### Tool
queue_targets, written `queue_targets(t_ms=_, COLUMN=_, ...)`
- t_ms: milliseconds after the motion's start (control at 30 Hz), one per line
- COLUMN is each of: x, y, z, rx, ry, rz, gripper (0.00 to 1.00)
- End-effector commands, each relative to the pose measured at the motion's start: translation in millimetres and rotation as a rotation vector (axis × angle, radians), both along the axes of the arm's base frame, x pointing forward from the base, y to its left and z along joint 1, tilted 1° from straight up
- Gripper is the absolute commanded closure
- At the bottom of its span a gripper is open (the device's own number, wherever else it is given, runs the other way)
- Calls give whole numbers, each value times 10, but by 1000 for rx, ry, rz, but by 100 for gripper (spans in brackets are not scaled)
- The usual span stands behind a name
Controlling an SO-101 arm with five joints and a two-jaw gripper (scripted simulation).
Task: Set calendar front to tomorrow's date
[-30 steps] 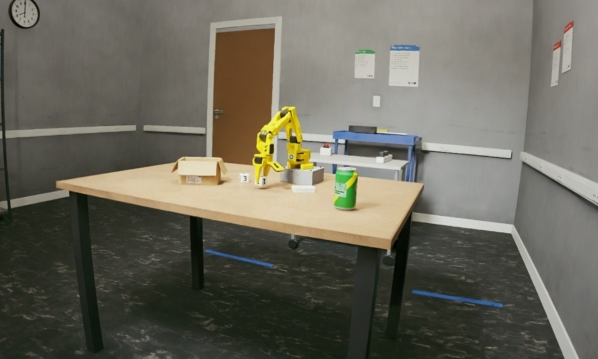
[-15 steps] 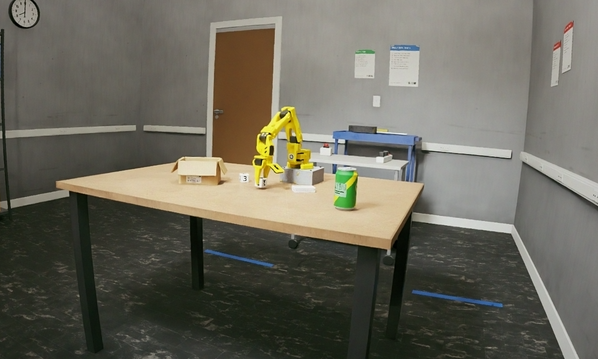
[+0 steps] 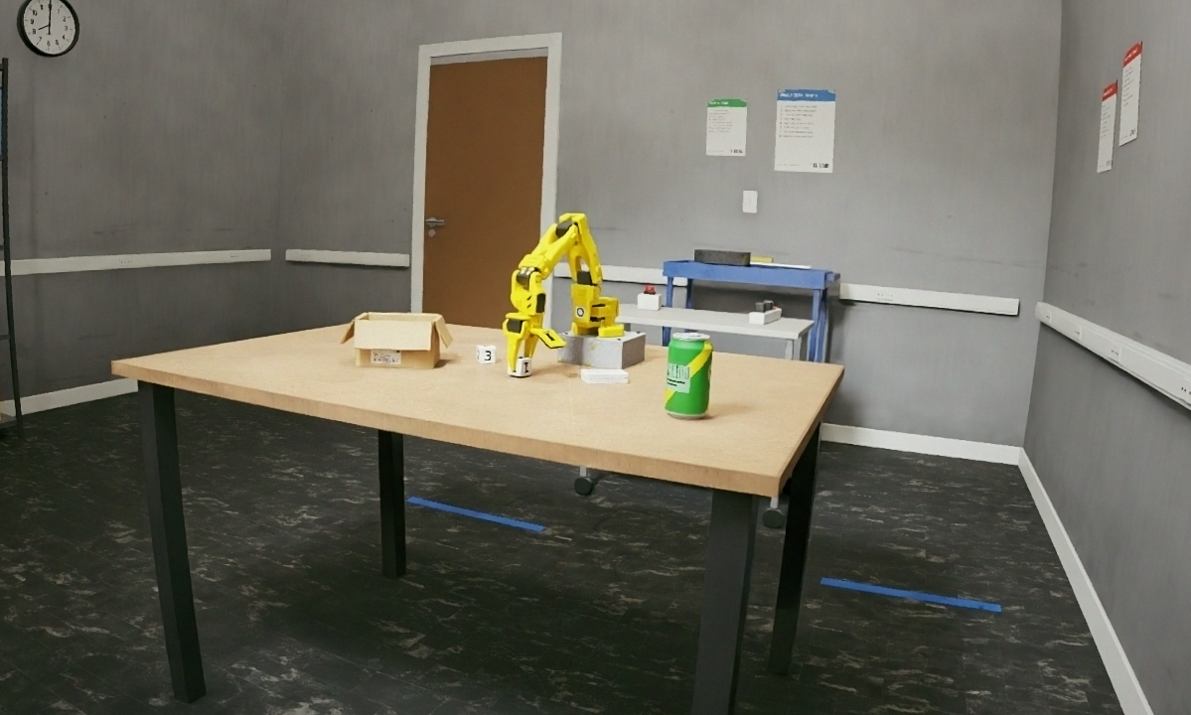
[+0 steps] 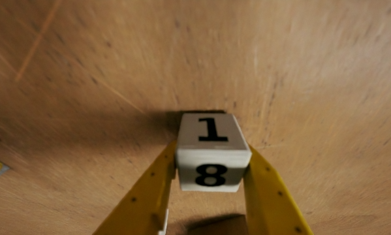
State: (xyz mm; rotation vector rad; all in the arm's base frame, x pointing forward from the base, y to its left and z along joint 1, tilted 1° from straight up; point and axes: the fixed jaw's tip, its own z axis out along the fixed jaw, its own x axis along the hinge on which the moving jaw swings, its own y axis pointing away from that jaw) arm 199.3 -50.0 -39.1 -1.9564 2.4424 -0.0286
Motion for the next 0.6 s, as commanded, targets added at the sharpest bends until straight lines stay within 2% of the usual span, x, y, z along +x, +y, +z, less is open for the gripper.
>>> queue_targets(t_ms=0, x=-59, y=-1, z=-47, rx=8, ry=25, rz=-9, gripper=99)
queue_targets(t_ms=300, x=-59, y=-1, z=-47, rx=8, ry=25, rz=-9, gripper=83)
queue_targets(t_ms=567, x=-59, y=-1, z=-47, rx=8, ry=25, rz=-9, gripper=81)
